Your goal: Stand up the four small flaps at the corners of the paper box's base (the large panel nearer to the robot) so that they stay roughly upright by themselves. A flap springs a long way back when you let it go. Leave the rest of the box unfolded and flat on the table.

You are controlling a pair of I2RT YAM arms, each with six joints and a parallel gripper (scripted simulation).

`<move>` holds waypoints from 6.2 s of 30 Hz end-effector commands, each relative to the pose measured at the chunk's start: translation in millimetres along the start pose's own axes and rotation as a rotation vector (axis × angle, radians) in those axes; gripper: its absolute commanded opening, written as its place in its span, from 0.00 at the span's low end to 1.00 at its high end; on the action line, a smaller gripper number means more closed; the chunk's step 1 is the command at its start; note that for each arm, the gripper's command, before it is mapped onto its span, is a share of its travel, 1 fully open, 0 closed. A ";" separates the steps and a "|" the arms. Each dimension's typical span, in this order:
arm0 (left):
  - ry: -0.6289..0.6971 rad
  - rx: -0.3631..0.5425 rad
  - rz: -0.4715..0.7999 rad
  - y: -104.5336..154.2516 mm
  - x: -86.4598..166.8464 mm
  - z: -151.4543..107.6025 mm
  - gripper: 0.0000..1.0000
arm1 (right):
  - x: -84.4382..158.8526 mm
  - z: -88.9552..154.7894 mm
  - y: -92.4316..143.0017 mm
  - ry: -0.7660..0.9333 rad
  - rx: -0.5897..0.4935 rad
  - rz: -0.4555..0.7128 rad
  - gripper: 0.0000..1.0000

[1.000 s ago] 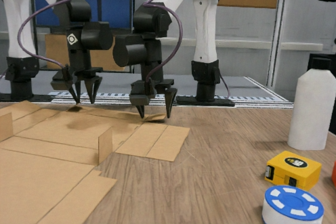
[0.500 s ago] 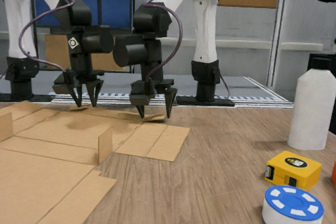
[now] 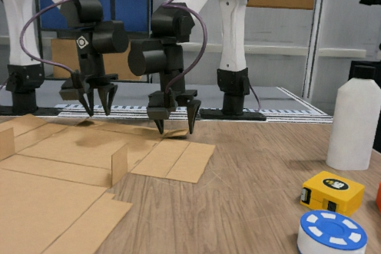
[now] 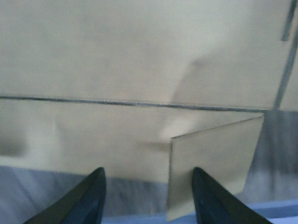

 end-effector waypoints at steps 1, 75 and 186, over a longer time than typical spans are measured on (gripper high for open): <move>0.002 -0.024 0.019 -12.3 2.8 -1.3 0.76 | -2.9 -0.8 18.1 0.001 -0.016 -0.010 0.48; 0.002 -0.024 0.019 -12.3 2.8 -1.3 0.76 | 4.4 -71.9 -13.7 -0.002 0.112 0.004 0.76; -0.016 0.236 0.005 0.4 -8.7 -6.8 0.76 | 5.9 -70.4 -22.0 -0.003 0.289 0.020 0.76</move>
Point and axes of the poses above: on each arm, the point where the finger pads meet when closed, its own y axis back along the fingers, its own z axis across the jaws, x = y × z, the point moved 6 cm from there along y, back along the fingers, and after that the axes turned 3 degrees about y, right-handed, at the moved point
